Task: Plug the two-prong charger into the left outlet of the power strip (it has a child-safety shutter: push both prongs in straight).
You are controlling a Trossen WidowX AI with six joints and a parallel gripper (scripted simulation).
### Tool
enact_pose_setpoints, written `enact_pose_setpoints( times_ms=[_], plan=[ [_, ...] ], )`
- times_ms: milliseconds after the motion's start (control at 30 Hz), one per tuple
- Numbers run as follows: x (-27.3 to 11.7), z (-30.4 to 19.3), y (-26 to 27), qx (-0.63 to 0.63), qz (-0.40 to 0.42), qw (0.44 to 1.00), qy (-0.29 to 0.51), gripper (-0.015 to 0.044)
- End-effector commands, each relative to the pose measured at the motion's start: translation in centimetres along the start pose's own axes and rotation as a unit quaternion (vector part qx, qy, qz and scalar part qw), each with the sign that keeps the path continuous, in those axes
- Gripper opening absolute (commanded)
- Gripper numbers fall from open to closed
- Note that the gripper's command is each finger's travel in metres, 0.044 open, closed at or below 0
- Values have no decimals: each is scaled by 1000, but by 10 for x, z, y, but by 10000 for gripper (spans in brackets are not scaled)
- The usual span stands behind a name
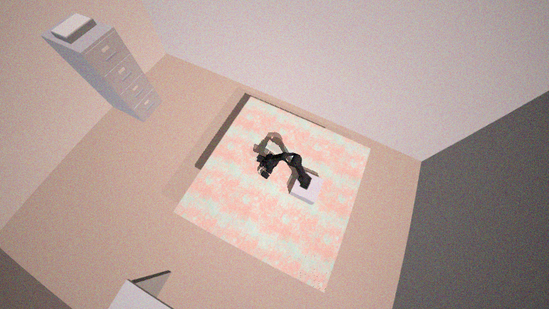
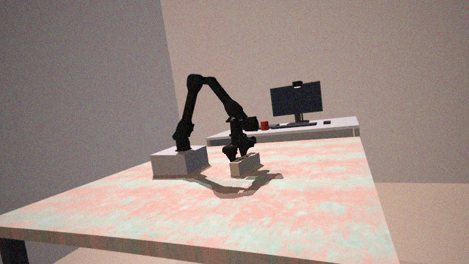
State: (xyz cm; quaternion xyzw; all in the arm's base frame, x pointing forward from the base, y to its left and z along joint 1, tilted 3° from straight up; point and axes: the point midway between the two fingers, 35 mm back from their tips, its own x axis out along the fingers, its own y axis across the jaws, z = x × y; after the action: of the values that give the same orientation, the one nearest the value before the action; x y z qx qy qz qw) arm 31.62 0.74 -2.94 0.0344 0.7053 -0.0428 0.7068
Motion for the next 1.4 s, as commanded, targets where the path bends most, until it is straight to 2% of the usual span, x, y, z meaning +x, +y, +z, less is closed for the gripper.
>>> enact_pose_setpoints(
  times_ms=[0,1367],
  plan=[
    [1,-3,0,2,-1,1000,0,440],
    [4,-49,0,2,-1,1000,2,440]
  ],
)
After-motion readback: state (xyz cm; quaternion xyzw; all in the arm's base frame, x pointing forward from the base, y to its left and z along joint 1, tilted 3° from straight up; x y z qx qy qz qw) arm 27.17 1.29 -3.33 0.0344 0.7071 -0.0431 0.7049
